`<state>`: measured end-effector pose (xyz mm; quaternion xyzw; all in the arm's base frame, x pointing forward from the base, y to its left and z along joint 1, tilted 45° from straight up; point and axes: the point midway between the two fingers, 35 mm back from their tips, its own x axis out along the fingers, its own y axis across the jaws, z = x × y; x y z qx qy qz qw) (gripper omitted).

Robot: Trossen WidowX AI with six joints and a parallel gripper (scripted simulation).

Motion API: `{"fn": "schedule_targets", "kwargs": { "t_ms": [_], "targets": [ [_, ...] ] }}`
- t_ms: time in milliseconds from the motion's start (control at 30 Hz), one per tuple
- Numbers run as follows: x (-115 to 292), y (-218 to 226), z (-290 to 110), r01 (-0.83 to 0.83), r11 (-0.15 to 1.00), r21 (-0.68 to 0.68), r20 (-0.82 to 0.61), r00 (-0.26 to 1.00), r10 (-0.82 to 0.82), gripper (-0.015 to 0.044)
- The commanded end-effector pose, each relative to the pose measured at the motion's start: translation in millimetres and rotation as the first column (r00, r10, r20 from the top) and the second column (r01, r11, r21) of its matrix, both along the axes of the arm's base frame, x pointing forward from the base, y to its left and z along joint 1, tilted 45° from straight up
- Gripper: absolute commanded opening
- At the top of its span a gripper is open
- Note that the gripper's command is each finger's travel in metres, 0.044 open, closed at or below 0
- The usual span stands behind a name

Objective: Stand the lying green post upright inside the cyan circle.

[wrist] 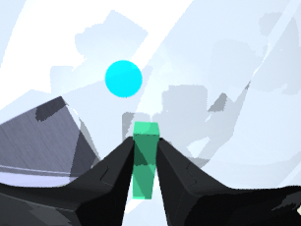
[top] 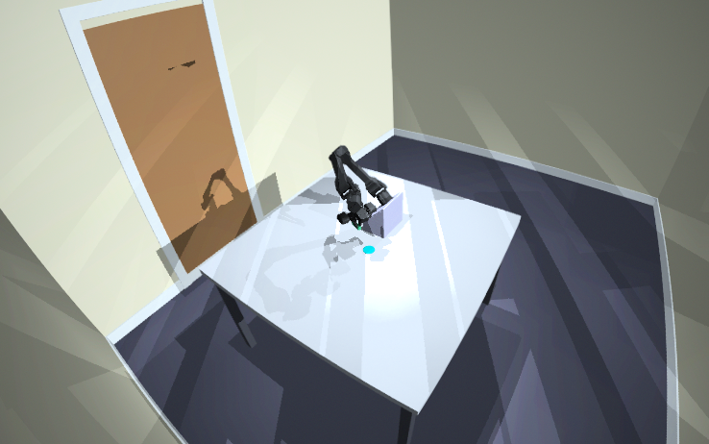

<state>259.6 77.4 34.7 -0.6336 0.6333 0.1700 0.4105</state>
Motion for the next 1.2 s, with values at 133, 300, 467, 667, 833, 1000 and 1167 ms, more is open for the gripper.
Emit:
{"fn": "schedule_targets", "kwargs": {
  "t_ms": [133, 300, 467, 667, 833, 1000, 1167],
  "targets": [
    [-13.8, 14.3, -15.7, -0.175, 0.984, -0.030, -0.165, 0.972, 0.168, 0.0023],
    [-22.0, 21.6, -23.7, -0.275, 0.961, -0.036, -0.257, 0.932, 0.257, 0.0023],
    [-26.3, 25.0, -27.6, -0.323, 0.946, -0.037, -0.302, 0.906, 0.298, 0.0023],
    [-26.5, 24.6, -27.8, -0.321, 0.946, -0.033, -0.305, 0.905, 0.296, 0.0023],
    [-27.7, 21.8, -29.3, -0.307, 0.952, -0.004, -0.324, 0.901, 0.289, 0.0023],
    [-29.0, 19.1, -30.8, -0.291, 0.956, 0.026, -0.342, 0.896, 0.282, 0.0023],
    [-30.3, 16.6, -32.2, -0.276, 0.959, 0.057, -0.360, 0.891, 0.277, 0.0023]
  ]
}}
